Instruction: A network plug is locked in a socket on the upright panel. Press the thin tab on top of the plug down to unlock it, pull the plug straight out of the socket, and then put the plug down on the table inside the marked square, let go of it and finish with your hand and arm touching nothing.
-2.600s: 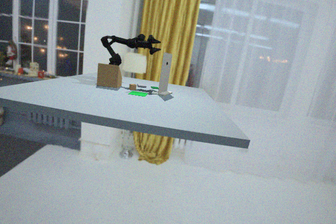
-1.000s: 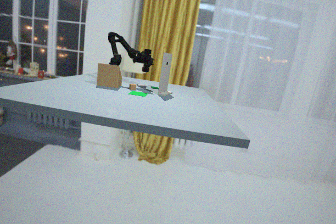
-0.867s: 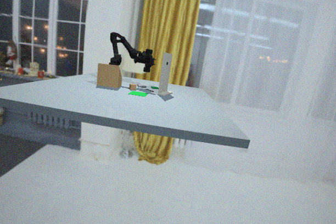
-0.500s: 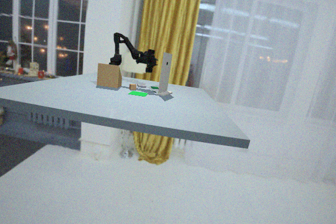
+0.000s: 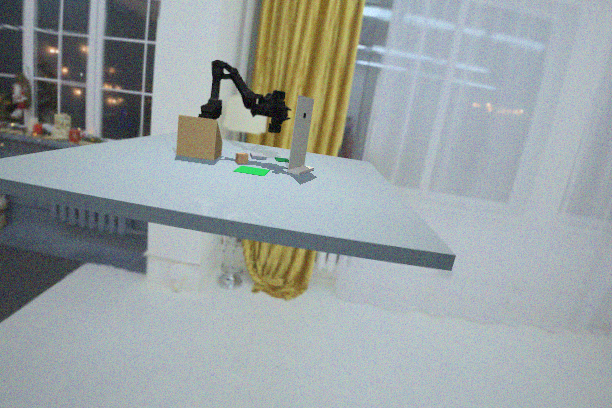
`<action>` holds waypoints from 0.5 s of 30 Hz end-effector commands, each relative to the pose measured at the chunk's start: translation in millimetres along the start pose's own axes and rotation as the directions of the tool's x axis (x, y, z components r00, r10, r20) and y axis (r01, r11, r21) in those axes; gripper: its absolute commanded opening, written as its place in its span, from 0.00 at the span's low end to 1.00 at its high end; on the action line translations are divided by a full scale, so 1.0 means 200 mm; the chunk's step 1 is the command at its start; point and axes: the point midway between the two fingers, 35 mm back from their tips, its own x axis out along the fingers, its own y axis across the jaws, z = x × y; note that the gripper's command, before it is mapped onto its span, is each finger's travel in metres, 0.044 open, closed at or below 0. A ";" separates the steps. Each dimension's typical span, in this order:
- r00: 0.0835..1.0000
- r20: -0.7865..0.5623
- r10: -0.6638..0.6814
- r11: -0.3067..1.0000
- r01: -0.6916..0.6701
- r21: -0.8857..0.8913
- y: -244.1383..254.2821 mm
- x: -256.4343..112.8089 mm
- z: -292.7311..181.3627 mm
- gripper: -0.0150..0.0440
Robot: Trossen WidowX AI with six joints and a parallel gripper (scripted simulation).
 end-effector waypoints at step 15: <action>1.000 0.002 -0.003 1.000 0.004 -0.004 -0.01 0.12 0.04 0.52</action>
